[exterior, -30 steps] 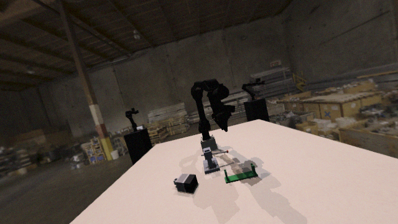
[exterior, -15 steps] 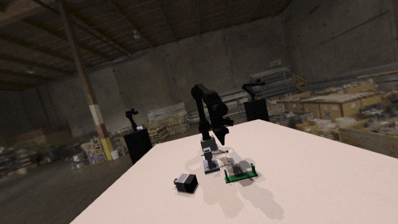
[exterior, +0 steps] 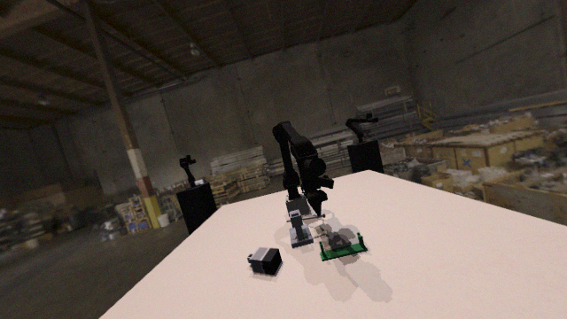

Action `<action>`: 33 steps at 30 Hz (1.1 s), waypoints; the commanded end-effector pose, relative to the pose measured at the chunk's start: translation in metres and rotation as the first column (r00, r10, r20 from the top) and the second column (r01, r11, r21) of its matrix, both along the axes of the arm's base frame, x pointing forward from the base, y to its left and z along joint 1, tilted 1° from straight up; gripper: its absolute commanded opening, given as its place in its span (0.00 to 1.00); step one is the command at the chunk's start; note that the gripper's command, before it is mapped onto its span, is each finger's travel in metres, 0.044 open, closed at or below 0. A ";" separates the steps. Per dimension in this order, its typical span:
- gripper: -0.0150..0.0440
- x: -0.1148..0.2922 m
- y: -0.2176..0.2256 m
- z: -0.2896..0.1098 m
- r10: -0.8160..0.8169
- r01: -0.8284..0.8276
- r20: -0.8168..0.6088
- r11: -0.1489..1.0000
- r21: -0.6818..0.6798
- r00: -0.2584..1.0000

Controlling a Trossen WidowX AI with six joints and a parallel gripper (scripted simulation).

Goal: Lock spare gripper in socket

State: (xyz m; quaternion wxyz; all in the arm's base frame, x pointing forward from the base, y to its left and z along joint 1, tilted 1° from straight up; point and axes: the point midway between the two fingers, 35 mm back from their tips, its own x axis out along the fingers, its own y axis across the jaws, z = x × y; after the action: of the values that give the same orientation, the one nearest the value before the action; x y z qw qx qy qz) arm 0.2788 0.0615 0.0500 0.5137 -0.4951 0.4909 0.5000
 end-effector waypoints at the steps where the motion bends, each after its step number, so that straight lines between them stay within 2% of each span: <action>1: 0.76 -0.001 0.000 -0.009 0.004 -0.004 -0.006 1.000 -0.006 1.000; 32: 0.76 -0.003 0.002 -0.049 0.004 -0.004 -0.007 1.000 -0.006 1.000; 33: 0.72 -0.003 0.002 -0.049 0.004 -0.004 -0.007 1.000 -0.006 1.000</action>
State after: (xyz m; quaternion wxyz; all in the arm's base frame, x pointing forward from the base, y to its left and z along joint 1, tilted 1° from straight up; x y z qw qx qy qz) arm 0.2763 0.0642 0.0027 0.5099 -0.4960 0.4906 0.5034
